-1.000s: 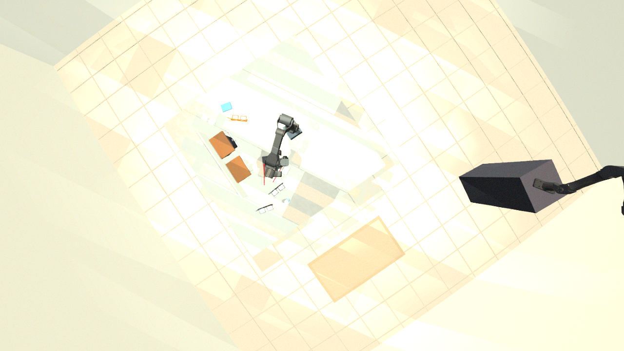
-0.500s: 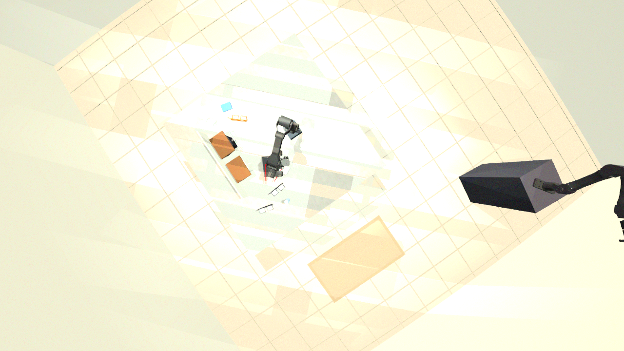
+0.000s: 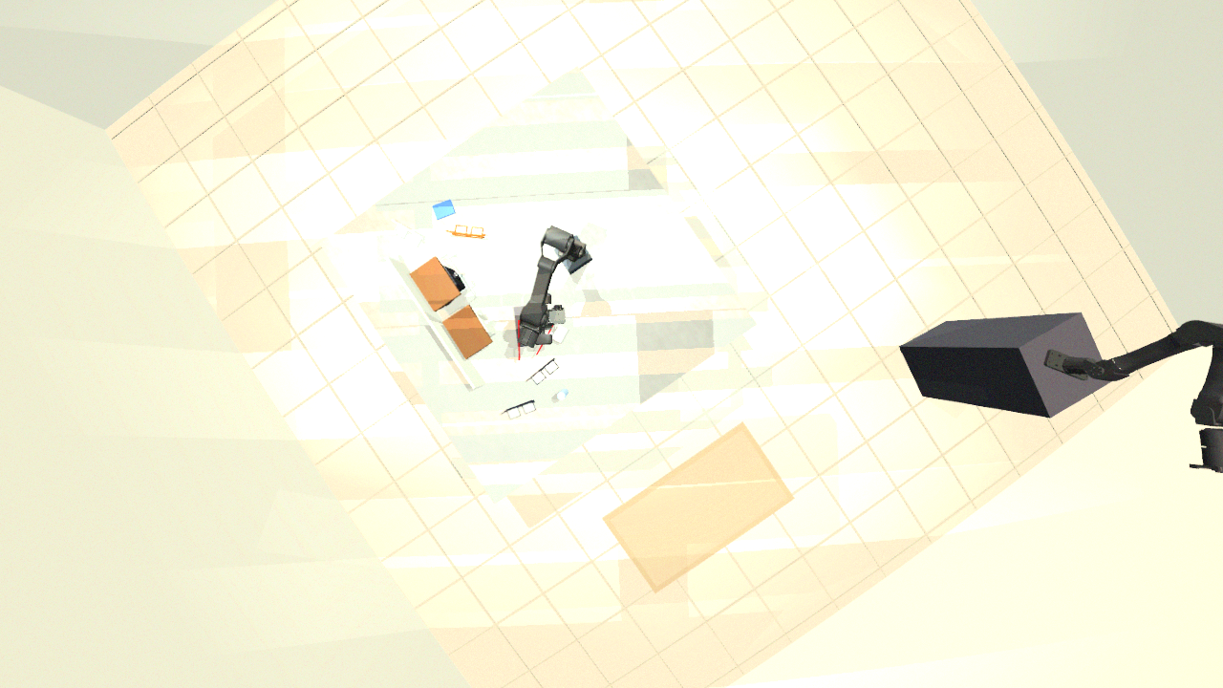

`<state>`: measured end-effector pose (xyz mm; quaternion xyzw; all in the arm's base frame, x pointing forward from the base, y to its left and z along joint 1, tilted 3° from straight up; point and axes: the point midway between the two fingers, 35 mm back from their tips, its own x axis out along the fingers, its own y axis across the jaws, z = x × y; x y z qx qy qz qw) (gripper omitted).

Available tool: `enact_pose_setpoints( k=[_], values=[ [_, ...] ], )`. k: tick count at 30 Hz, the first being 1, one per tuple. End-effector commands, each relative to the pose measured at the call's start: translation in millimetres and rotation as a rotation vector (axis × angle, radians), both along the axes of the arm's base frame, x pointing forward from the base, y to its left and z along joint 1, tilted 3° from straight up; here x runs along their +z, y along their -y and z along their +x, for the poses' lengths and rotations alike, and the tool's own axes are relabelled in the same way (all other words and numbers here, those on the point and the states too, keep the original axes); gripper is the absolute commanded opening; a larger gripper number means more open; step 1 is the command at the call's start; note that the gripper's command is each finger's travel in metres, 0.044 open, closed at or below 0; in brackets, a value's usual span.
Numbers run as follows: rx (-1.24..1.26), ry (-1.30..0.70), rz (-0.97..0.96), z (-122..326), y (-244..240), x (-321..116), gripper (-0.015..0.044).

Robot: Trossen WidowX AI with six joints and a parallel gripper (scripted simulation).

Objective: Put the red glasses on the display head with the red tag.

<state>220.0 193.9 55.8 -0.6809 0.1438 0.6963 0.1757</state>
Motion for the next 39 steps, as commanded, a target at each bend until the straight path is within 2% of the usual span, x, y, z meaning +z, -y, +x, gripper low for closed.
enact_pose_setpoints(
  k=[1,39],
  values=[
    [0.000,-0.001,0.002,2,3,0,0.0000],
    [0.000,0.001,0.001,19,22,-1,0.0000]
  ],
)
